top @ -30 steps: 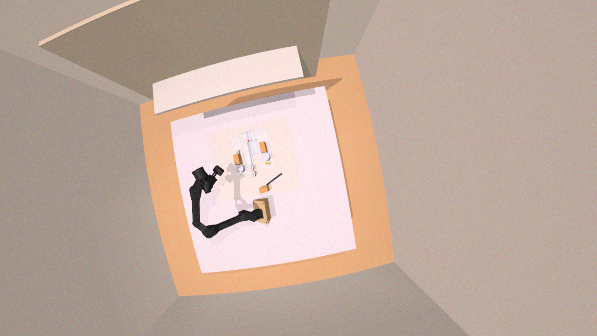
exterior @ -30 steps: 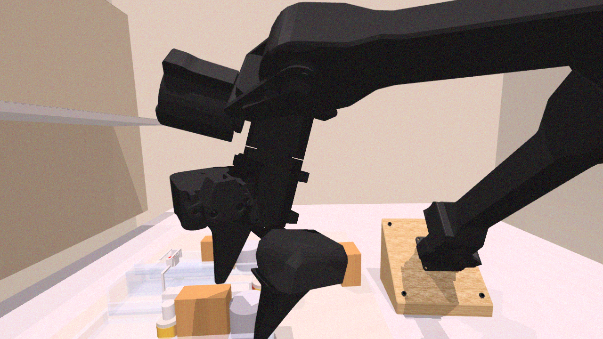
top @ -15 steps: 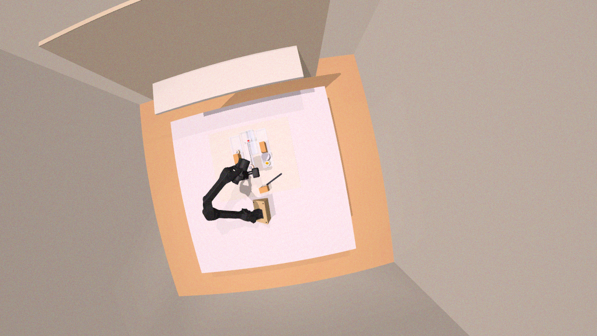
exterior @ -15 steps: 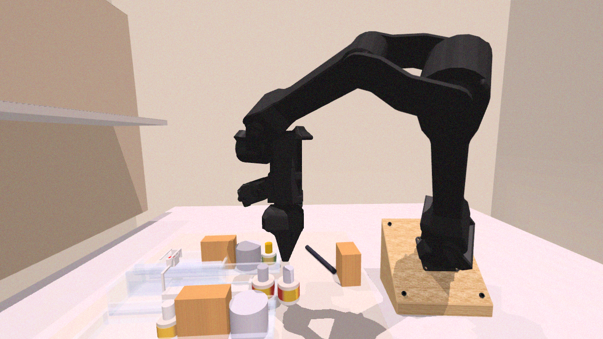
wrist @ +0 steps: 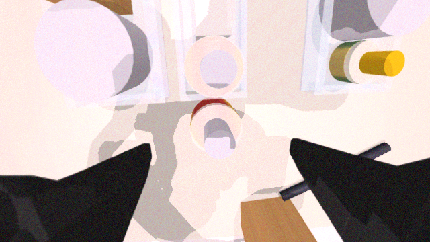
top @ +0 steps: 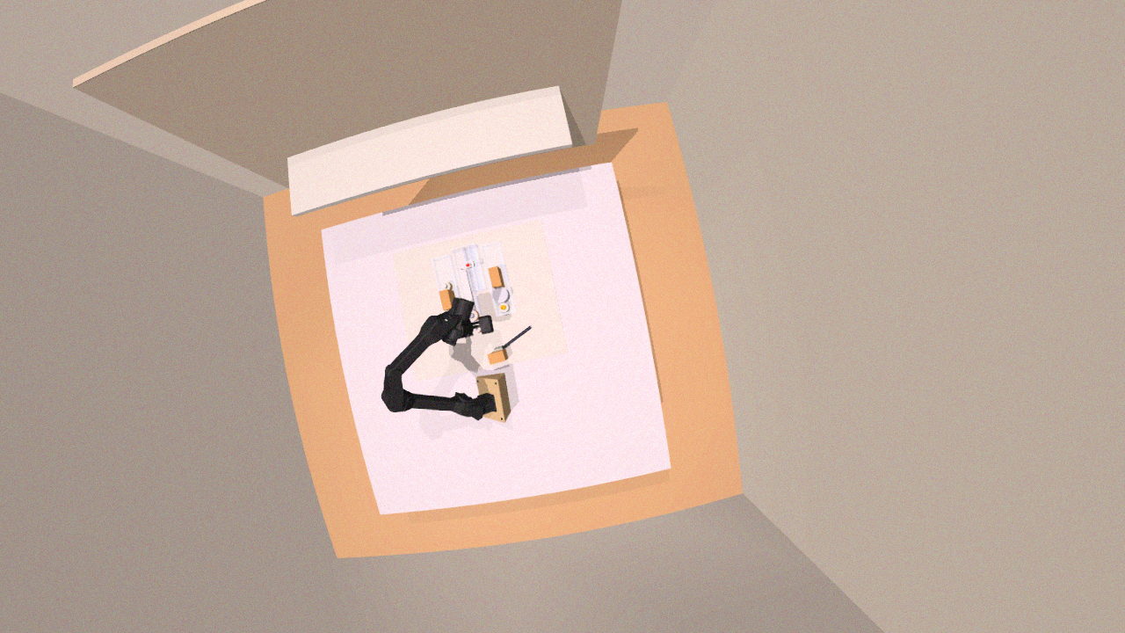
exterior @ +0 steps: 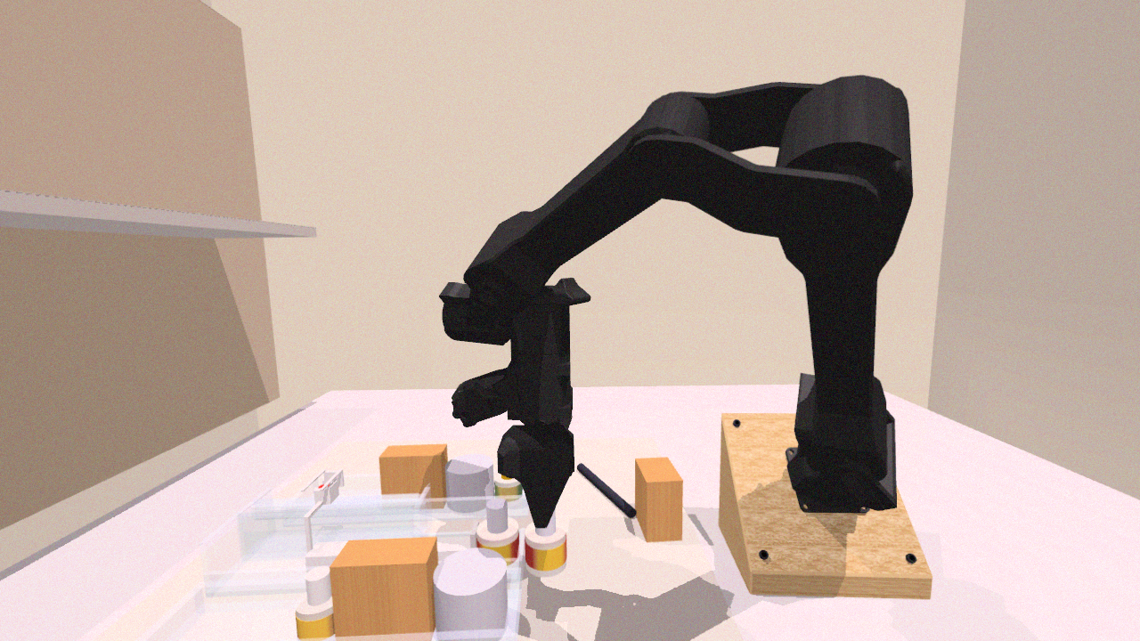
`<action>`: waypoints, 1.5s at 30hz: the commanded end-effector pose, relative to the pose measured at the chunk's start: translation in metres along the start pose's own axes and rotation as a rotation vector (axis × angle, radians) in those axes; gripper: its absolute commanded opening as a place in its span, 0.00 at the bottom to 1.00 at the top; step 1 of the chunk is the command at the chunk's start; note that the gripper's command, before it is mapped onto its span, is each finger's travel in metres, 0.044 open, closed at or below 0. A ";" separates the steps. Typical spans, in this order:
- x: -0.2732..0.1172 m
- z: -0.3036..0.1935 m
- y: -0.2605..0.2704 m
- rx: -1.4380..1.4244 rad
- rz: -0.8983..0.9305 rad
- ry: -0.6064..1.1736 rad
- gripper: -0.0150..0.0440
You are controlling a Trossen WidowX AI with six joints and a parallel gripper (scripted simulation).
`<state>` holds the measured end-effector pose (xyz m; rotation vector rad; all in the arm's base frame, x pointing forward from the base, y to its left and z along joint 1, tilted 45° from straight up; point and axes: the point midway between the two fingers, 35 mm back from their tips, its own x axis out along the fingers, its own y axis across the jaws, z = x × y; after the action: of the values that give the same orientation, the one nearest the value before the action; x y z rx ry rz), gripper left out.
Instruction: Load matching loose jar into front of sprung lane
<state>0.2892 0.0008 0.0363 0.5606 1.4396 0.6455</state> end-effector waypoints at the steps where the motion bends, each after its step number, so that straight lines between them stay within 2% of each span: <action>1: 0.015 -0.001 0.001 0.008 0.008 0.003 1.00; 24: 0.046 -0.001 0.002 0.008 0.010 0.003 1.00; 34: 0.046 -0.001 0.002 0.008 0.010 0.003 0.56; 40: 0.046 -0.001 0.002 0.008 0.010 0.003 0.49; 45: 0.040 -0.009 -0.002 -0.002 0.015 0.018 0.26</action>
<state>0.2862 0.0321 0.0042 0.5653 1.4477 0.6551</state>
